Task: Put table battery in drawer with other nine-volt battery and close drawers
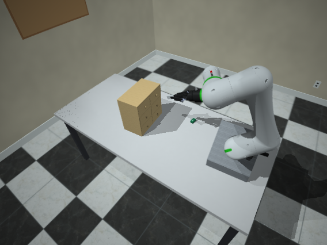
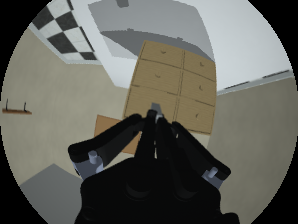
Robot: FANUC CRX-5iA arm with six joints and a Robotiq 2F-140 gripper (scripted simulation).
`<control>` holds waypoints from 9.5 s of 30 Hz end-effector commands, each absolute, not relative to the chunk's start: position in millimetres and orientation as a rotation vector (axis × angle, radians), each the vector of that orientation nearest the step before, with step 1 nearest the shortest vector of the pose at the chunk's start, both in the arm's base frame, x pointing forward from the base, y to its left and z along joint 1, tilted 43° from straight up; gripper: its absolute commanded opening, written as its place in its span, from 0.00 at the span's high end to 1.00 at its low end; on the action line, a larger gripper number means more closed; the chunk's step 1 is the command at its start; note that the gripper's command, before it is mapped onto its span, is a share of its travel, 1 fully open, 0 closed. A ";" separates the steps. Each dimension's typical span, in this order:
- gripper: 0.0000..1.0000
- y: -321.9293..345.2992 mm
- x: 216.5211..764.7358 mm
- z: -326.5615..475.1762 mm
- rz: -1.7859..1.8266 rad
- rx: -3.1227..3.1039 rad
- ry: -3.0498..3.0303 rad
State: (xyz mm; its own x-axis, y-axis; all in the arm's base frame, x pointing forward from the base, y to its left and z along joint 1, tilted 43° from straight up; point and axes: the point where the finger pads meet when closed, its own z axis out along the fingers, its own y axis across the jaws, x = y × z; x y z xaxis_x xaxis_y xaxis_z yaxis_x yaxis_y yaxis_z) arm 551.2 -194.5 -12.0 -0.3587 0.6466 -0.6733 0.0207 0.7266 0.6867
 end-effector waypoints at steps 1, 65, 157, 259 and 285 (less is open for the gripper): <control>1.00 -193.7 553.3 -13.4 0.706 0.527 1.816; 0.80 -182.5 614.8 -27.6 0.699 0.532 1.800; 0.80 -182.7 655.1 -28.7 0.699 0.532 1.800; 0.92 -180.5 588.0 -28.8 0.699 0.532 1.800; 0.92 -180.4 585.0 -28.9 0.699 0.532 1.800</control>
State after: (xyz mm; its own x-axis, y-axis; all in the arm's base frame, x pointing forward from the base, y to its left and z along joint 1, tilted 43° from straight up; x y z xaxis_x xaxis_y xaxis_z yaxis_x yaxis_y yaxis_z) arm 585.0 -180.2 -28.9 -0.3192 0.6559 -0.6841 0.0220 0.7268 0.6865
